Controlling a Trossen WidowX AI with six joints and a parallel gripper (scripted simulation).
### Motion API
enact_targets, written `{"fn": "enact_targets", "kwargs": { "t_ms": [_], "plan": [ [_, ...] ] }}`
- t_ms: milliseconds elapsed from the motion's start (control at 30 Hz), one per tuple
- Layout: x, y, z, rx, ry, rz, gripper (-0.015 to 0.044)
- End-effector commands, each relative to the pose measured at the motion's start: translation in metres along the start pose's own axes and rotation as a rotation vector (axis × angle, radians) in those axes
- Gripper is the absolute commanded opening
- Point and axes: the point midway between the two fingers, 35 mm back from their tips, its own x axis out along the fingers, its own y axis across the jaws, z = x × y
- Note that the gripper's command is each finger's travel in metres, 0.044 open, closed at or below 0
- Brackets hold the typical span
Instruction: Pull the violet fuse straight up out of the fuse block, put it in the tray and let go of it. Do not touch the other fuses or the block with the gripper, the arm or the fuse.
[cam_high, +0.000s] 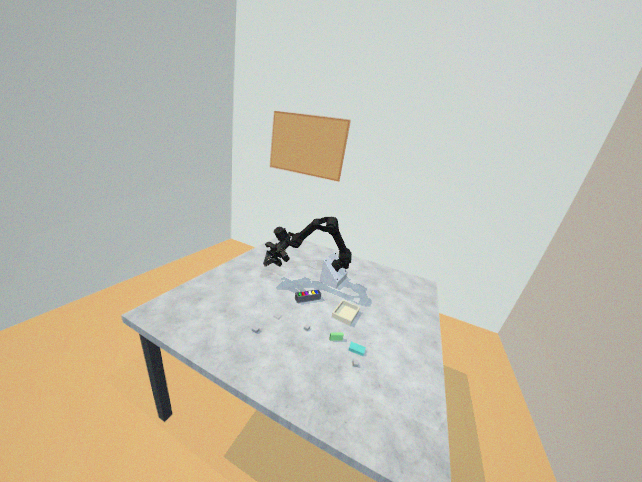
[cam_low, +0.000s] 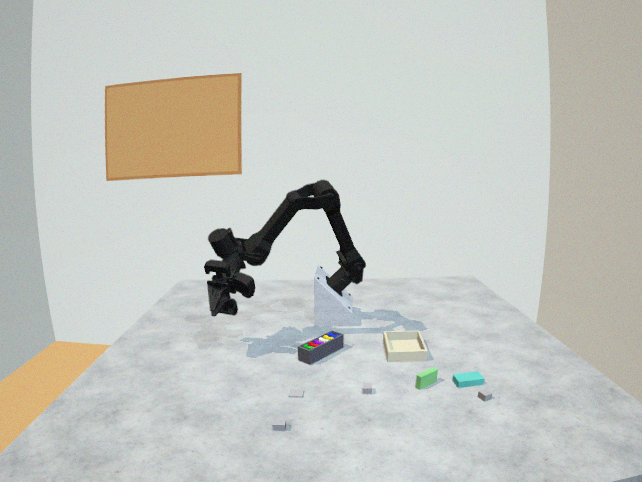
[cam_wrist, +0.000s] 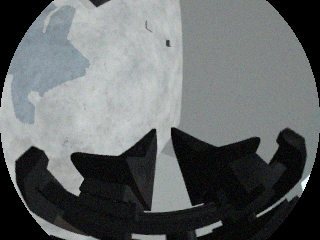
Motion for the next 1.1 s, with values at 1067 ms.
{"fn": "enact_targets", "kwargs": {
  "t_ms": [1067],
  "plan": [
    [-0.020,0.025,0.264,0.603,0.212,1.032,0.0073]
  ]
}}
